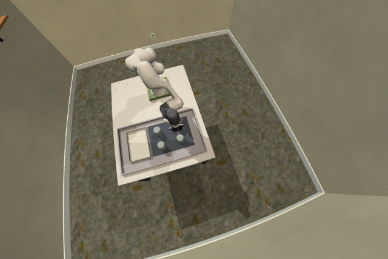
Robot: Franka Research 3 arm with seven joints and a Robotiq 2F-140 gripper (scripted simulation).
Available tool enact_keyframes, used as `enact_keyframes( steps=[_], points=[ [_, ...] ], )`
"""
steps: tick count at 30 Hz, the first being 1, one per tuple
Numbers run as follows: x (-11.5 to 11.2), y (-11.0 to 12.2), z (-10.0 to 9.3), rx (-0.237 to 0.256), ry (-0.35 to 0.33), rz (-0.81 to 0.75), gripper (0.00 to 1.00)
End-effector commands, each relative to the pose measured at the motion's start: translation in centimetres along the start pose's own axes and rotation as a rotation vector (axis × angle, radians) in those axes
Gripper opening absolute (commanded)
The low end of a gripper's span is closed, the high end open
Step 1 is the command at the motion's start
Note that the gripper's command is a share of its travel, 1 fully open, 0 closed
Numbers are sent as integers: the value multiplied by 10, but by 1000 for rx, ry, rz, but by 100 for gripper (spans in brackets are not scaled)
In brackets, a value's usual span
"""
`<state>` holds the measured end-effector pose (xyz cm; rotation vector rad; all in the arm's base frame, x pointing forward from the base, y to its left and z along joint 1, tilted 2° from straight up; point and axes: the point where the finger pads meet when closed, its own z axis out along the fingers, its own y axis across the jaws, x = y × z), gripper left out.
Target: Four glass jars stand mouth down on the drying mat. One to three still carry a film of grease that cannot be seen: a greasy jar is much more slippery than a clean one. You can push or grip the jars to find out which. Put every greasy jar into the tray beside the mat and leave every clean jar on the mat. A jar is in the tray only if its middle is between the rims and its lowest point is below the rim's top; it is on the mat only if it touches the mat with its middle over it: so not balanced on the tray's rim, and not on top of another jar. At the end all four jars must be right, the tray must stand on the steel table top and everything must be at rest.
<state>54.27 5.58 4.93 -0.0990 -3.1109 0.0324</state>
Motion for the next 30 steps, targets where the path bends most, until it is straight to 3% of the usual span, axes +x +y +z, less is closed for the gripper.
enact_keyframes(
  steps=[1, 30],
  points=[
    [0, -1, 1, 3, 2, 2, 0],
    [-4, -1, 1, 3, 2, 2, 0]
  ],
)
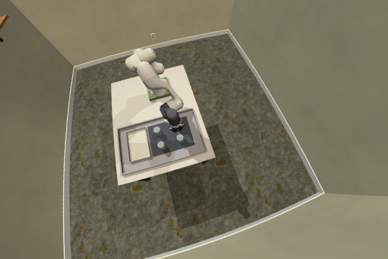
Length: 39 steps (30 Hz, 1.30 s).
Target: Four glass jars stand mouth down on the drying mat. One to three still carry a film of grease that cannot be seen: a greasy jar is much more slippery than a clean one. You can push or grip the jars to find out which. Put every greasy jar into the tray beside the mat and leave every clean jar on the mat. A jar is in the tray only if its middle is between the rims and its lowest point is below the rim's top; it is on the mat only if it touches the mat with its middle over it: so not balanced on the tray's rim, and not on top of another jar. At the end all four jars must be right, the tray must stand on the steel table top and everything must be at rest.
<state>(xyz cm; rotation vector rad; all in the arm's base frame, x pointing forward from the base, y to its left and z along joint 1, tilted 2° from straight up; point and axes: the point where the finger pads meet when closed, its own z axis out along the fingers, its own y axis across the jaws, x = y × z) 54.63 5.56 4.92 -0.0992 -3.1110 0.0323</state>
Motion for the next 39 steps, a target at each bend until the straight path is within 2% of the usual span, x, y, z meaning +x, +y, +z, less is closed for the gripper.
enact_keyframes(
  steps=[1, 39],
  points=[
    [0, -1, 1, 3, 2, 2, 0],
    [-5, -1, 1, 3, 2, 2, 0]
  ],
)
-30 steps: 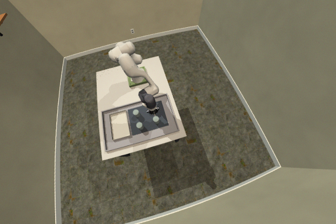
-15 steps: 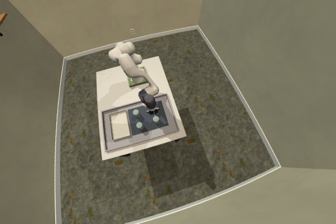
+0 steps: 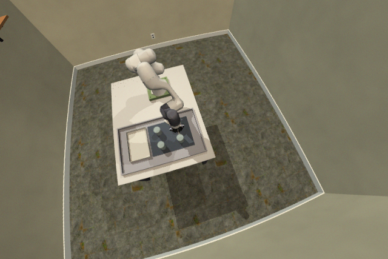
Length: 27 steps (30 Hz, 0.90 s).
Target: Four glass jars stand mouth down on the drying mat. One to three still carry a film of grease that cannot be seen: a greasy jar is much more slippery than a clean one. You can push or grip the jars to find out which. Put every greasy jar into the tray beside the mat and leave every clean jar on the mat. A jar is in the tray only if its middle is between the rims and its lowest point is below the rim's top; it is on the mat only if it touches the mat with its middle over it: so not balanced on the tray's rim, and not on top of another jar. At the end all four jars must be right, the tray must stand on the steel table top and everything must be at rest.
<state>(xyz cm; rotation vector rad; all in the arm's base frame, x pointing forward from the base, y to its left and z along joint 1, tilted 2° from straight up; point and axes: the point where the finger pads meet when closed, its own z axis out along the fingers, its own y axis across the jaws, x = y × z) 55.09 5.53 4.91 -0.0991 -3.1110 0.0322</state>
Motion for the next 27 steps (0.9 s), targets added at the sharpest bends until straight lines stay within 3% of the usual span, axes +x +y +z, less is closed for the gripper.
enact_keyframes(
  steps=[1, 27],
  points=[
    [0, -1, 1, 4, 2, 2, 0],
    [-3, -1, 1, 4, 2, 2, 0]
  ],
)
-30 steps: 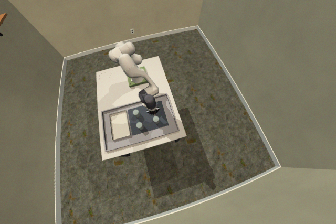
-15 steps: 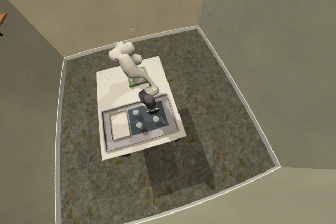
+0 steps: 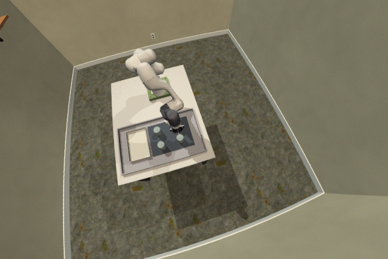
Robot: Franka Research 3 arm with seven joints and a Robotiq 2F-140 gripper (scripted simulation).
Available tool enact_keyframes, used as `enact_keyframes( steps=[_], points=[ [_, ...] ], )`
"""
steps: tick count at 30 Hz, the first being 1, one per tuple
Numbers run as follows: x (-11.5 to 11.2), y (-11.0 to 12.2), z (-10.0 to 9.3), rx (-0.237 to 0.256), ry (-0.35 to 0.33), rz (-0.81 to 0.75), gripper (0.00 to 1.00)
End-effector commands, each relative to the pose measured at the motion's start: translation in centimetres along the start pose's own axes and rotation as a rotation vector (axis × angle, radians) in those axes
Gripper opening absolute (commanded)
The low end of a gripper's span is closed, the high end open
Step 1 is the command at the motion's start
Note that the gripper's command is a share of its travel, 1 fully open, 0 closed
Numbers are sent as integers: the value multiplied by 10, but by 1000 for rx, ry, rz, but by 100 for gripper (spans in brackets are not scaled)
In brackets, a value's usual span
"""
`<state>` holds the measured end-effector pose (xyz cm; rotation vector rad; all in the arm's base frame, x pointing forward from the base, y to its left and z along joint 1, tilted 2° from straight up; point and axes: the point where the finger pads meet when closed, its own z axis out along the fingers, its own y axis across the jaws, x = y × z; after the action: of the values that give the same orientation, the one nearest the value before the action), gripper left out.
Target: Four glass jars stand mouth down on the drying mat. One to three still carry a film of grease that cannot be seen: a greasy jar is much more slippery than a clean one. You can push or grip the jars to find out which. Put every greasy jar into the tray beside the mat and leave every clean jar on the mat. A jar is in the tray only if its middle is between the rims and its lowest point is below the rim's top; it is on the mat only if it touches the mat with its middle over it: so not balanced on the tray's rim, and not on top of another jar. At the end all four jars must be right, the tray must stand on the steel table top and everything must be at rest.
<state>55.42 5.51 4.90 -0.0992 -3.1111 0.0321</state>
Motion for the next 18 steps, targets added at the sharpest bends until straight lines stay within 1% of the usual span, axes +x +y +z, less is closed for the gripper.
enact_keyframes(
  steps=[1, 18],
  points=[
    [0, -1, 1, 4, 2, 2, 0],
    [-2, -1, 0, 4, 2, 2, 0]
  ],
)
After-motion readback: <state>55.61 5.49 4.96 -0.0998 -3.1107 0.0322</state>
